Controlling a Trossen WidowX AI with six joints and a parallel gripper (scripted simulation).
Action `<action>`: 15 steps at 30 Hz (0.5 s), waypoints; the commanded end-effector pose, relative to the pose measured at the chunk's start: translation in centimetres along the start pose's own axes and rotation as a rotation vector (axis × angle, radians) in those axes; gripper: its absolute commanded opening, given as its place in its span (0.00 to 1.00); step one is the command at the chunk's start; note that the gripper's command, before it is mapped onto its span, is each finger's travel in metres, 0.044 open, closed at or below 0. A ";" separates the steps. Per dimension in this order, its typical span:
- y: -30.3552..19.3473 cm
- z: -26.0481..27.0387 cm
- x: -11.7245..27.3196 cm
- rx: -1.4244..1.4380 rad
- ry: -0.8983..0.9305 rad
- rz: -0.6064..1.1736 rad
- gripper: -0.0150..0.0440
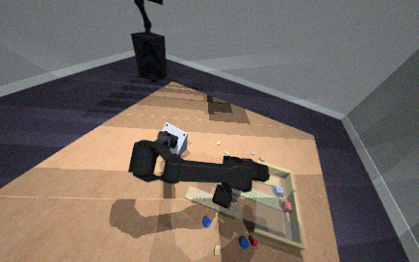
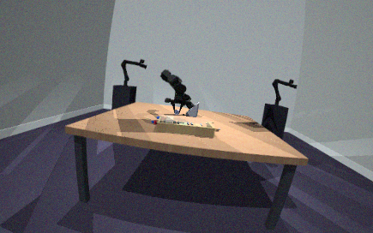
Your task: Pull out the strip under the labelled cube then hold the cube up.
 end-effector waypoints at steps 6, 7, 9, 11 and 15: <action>-2.8 1.6 -0.1 -0.004 0.003 -0.005 0.25; -3.0 1.8 -0.1 -0.004 0.003 -0.004 0.25; -3.3 1.9 -0.1 -0.004 0.003 -0.004 0.25; -3.2 1.9 0.2 -0.004 0.003 -0.005 0.25; -3.2 1.9 2.2 -0.003 0.004 -0.005 0.25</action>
Point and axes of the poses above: the point midway between the two fingers, 35 mm back from their tips, its own x axis back along the fingers, its own z axis across the jaws, y = z × x, the point moved 7 cm from there along x, back along the fingers, and after that the axes turned 9 degrees about x, right-handed, at the moved point
